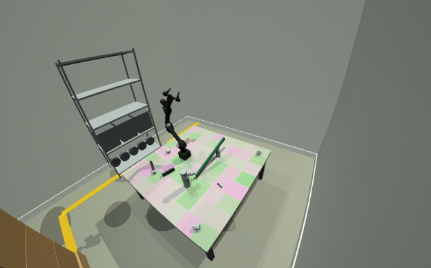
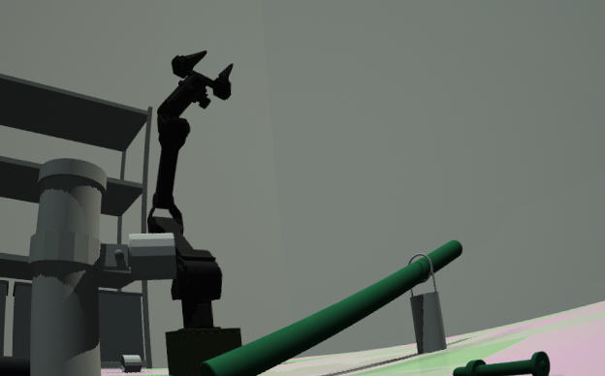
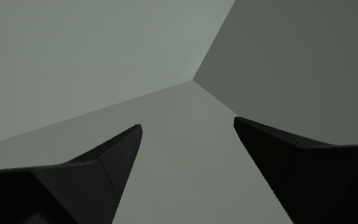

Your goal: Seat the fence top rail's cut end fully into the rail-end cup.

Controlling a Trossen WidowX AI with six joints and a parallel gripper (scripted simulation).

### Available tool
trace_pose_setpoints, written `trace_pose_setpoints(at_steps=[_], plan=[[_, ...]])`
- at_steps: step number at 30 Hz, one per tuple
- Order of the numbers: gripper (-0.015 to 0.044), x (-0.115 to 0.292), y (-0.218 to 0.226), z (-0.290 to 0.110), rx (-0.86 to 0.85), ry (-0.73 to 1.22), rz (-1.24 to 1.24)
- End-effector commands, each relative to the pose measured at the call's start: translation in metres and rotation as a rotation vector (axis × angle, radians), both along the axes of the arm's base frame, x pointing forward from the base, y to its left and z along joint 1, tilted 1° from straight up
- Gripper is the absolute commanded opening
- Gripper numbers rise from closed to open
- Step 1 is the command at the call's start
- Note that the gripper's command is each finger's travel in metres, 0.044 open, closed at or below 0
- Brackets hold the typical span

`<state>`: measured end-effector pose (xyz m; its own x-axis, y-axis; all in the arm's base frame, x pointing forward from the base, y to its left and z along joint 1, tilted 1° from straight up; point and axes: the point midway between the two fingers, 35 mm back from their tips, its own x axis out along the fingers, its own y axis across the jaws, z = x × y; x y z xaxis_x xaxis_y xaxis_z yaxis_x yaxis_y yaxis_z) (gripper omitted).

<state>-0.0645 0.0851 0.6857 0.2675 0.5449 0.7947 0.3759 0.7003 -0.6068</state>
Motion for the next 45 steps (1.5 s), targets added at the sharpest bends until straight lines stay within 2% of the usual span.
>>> trace_pose_setpoints(at_steps=[1,7,12,19,24,32,40,42,45], plan=[[0.044,0.058,-0.008,-0.007,0.059,0.167,-0.01],[0.044,0.156,-0.024,-0.036,0.156,0.462,-0.05],[0.044,0.232,-0.036,-0.076,0.251,0.733,-0.055],[0.044,0.32,-0.051,-0.156,0.394,1.112,-0.096],[0.044,0.367,-0.062,-0.226,0.502,1.382,-0.157],[0.044,0.403,-0.078,-0.352,0.673,1.806,-0.325],[0.044,0.389,-0.093,-0.474,0.823,2.202,-0.603],[0.044,0.383,-0.095,-0.491,0.842,2.258,-0.656],[0.044,0.382,-0.096,-0.493,0.844,2.265,-0.663]])
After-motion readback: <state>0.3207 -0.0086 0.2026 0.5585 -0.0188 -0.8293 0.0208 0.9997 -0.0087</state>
